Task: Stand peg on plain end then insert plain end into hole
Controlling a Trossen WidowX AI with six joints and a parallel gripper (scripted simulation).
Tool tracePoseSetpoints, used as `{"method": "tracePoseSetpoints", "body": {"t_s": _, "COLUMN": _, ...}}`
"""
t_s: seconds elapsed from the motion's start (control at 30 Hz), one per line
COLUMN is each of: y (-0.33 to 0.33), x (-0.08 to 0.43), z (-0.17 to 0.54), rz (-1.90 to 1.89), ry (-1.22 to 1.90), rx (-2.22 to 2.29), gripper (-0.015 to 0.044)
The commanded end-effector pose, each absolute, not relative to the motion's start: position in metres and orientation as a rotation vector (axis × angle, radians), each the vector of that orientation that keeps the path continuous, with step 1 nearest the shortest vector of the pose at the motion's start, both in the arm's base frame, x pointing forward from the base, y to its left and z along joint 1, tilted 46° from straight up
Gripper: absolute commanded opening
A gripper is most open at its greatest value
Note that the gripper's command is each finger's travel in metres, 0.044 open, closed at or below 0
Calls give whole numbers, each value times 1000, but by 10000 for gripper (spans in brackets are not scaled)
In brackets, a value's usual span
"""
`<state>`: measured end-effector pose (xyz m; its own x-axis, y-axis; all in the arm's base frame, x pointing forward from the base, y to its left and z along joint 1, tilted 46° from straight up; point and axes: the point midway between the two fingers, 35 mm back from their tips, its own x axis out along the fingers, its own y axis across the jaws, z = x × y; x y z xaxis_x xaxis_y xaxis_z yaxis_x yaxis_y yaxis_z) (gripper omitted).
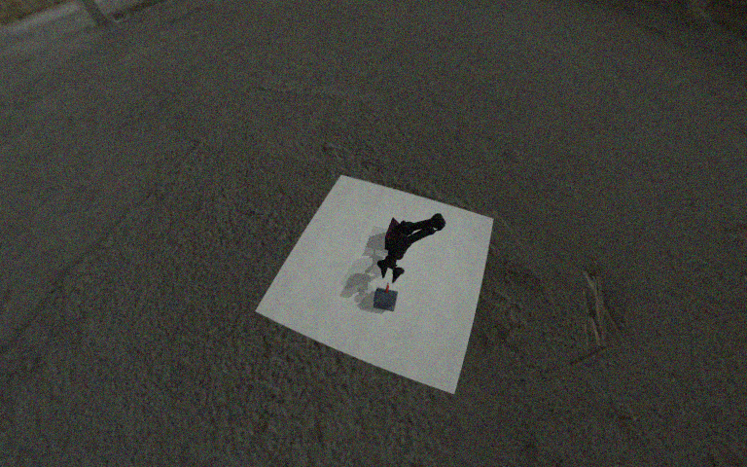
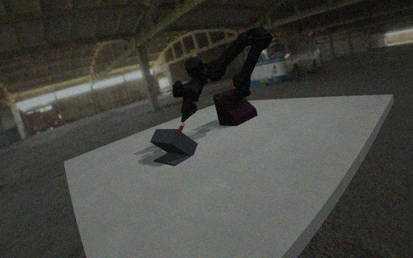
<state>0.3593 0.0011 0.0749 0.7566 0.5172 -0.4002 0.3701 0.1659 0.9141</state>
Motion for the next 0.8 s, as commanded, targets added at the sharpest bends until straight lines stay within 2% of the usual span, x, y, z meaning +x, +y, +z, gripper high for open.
{"method": "tracePoseSetpoints", "body": {"t_s": 0.0, "y": -2, "x": 354, "z": 77, "rz": 123, "ry": 772, "rx": 1441, "gripper": 440}}
{"method": "tracePoseSetpoints", "body": {"t_s": 0.77, "y": -19, "x": 333, "z": 88, "rz": 125, "ry": 765, "rx": 1445, "gripper": 440}}
